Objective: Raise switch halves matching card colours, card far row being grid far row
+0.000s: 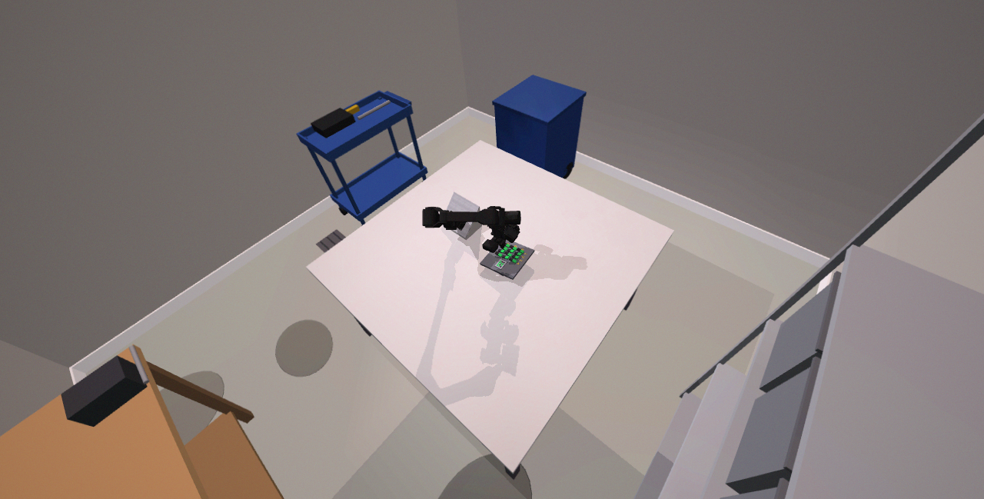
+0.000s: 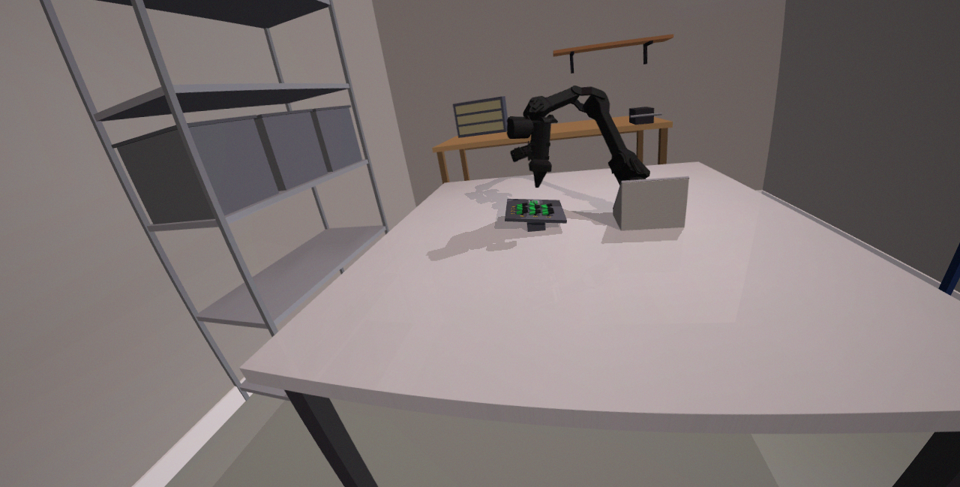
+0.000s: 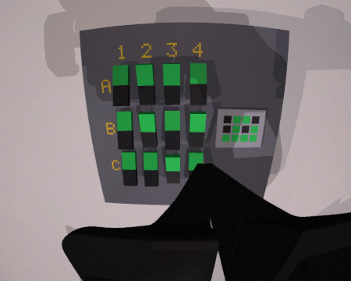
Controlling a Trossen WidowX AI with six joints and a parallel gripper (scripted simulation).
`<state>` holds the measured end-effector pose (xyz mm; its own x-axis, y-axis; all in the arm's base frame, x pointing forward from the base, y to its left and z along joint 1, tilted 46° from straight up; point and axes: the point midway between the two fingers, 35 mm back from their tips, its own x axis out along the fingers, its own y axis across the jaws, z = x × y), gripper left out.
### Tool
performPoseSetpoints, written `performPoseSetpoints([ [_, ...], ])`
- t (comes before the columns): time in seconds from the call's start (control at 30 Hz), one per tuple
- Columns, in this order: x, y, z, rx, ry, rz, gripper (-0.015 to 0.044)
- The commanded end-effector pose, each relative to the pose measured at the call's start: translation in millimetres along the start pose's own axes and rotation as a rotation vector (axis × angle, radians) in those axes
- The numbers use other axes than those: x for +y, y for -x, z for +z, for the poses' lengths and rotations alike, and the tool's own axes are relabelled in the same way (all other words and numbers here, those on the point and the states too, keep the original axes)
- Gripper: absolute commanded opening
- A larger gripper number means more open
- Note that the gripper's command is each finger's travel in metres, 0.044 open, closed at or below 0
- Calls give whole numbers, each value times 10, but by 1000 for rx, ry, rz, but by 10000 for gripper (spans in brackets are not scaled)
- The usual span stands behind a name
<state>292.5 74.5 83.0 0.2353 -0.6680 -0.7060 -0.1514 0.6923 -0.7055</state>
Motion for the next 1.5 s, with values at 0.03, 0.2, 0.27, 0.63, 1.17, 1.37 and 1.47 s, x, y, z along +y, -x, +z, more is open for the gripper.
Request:
performPoseSetpoints([
  [0.03,105,64,-80,20,-6,1,0],
  [0.2,645,68,-424,21,-6,2,0],
  [0.27,645,68,-424,21,-6,2,0],
  [0.63,642,-282,-440,-6,-6,0,0],
  [1.17,640,-499,-444,-6,-6,-1,0],
  [1.37,639,-523,-444,-6,-6,-1,0],
  [1.47,639,-523,-444,-6,-6,-1,0],
])
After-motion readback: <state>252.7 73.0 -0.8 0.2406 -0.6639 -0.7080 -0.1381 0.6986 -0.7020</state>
